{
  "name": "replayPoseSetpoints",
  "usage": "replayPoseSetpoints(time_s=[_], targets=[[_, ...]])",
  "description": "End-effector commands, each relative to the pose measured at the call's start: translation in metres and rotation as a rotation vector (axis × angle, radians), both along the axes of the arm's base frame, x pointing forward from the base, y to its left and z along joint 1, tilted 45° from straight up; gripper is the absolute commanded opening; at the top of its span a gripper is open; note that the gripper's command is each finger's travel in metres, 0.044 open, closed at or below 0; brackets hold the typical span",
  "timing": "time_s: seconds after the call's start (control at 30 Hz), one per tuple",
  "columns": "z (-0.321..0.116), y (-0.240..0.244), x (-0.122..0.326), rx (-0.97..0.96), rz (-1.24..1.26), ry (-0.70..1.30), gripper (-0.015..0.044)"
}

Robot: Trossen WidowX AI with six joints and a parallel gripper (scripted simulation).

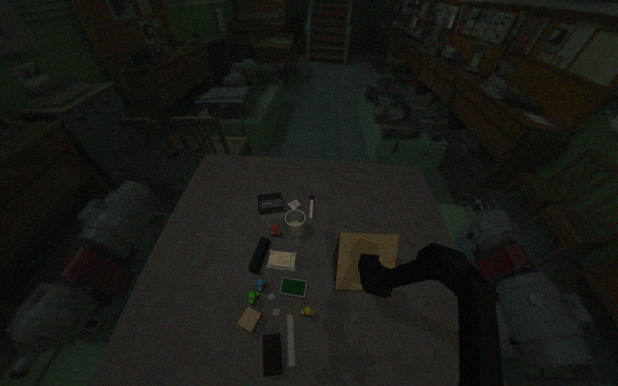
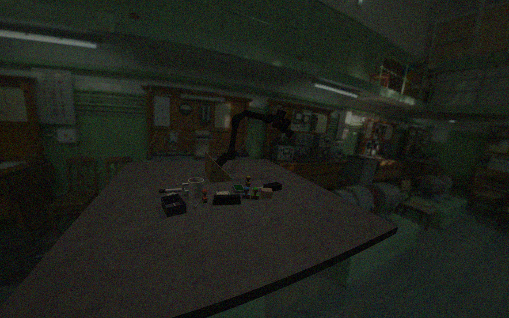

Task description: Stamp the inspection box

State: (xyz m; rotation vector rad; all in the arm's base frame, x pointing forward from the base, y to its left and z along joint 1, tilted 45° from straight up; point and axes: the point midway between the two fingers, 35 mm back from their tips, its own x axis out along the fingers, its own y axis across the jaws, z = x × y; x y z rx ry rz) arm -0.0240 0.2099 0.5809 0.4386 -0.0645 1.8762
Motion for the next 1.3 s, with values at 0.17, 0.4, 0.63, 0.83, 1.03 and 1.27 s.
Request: replayPoseSetpoints(time_s=[0.17,0.4,0.63,0.83,1.03,1.27], targets=[[-0.078,0.085,0.098,-0.317,-0.264,-0.094,0.0224],[-0.15,0.105,0.192,-0.565,-0.413,-0.107,0.0224],[-0.227,0.085,0.282,-0.793,-0.508,-0.081,0.0224],[-0.298,0.044,0.344,-0.98,-0.538,-0.011,0.0224],[-0.357,-0.006,0.381,-1.112,-0.525,0.083,0.0224],[-0.434,-0.092,0.407,-1.199,-0.421,0.282,0.0224]])
